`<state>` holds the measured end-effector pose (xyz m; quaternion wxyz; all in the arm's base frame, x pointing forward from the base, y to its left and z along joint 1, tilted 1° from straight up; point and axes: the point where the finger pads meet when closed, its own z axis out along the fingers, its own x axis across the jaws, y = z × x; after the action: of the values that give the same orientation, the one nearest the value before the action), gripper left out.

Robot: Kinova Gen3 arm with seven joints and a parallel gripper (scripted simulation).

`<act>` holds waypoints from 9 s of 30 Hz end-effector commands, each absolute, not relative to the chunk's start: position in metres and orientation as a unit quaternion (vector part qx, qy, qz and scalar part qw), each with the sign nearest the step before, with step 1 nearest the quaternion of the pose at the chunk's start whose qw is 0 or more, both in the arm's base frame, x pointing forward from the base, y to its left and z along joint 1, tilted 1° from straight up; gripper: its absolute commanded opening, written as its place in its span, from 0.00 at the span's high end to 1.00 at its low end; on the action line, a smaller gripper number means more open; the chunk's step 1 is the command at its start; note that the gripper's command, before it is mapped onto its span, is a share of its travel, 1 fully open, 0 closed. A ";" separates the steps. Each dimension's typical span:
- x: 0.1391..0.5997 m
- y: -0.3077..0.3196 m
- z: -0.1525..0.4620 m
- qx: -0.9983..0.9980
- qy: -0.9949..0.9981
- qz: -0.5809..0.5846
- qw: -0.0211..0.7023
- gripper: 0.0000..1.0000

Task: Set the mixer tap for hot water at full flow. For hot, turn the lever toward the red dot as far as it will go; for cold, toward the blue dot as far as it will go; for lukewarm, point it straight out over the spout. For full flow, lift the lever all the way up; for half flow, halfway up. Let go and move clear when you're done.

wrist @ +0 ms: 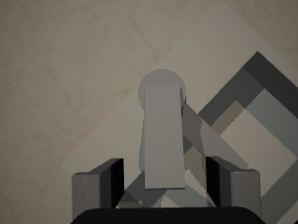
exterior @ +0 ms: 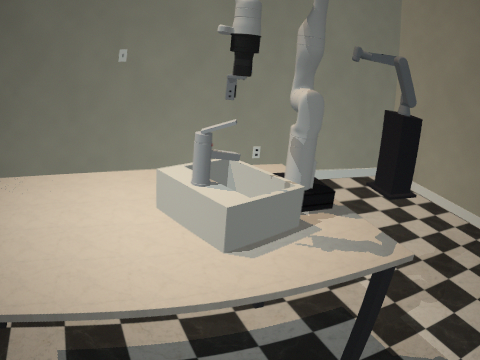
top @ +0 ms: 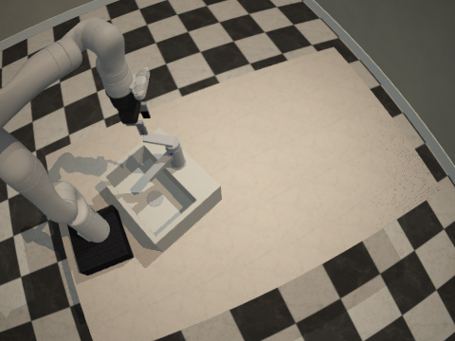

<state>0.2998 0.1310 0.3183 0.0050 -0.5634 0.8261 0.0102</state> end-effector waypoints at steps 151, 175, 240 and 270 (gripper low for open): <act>0.300 0.134 0.235 -0.563 0.826 0.010 0.006 0.00; 0.300 0.134 0.232 -0.563 0.826 0.010 0.006 0.00; 0.300 0.134 0.232 -0.563 0.826 0.010 0.006 1.00; 0.300 0.133 0.233 -0.563 0.826 0.010 0.006 1.00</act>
<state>0.2992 0.1334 0.2316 0.0047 -0.5635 0.8260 0.0102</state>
